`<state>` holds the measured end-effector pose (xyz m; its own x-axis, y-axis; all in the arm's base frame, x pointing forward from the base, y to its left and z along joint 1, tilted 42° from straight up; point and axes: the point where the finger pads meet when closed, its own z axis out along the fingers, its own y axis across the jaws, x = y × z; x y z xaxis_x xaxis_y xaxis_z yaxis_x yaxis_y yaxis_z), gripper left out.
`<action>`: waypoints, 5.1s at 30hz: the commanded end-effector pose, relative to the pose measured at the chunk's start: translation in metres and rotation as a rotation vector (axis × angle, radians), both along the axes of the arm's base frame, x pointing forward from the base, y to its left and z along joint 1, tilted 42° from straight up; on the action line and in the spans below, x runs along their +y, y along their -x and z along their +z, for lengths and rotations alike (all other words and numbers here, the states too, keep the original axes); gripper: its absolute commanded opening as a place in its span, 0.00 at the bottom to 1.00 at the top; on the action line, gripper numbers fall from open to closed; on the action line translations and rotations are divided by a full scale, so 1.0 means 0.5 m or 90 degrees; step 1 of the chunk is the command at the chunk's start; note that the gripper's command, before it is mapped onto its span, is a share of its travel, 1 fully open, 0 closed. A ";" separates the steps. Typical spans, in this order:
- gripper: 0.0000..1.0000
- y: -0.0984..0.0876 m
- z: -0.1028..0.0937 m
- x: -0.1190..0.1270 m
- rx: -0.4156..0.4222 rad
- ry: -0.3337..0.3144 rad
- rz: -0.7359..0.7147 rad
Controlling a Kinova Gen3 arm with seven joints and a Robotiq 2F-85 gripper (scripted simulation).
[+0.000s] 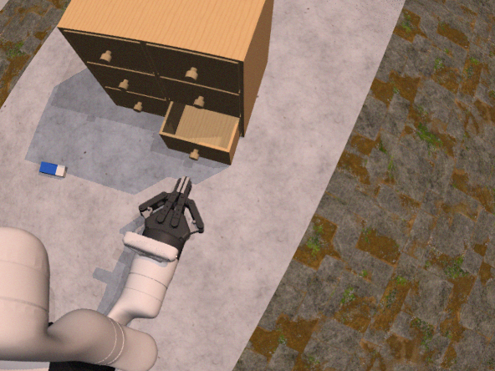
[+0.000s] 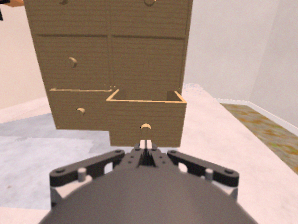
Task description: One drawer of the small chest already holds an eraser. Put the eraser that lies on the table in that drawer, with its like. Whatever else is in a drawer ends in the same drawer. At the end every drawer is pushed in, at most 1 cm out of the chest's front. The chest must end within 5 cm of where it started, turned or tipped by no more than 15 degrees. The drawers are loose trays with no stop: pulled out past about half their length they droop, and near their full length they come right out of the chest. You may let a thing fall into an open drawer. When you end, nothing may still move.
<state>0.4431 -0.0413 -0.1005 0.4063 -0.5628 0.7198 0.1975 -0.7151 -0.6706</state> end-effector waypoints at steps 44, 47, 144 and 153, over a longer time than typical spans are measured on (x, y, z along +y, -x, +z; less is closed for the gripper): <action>0.00 -0.049 -0.001 0.003 0.003 0.004 -0.003; 0.00 -0.059 0.000 0.003 0.003 0.004 -0.004; 0.00 -0.202 0.009 0.033 0.005 0.001 -0.004; 0.00 -0.202 0.009 0.033 0.005 0.001 -0.004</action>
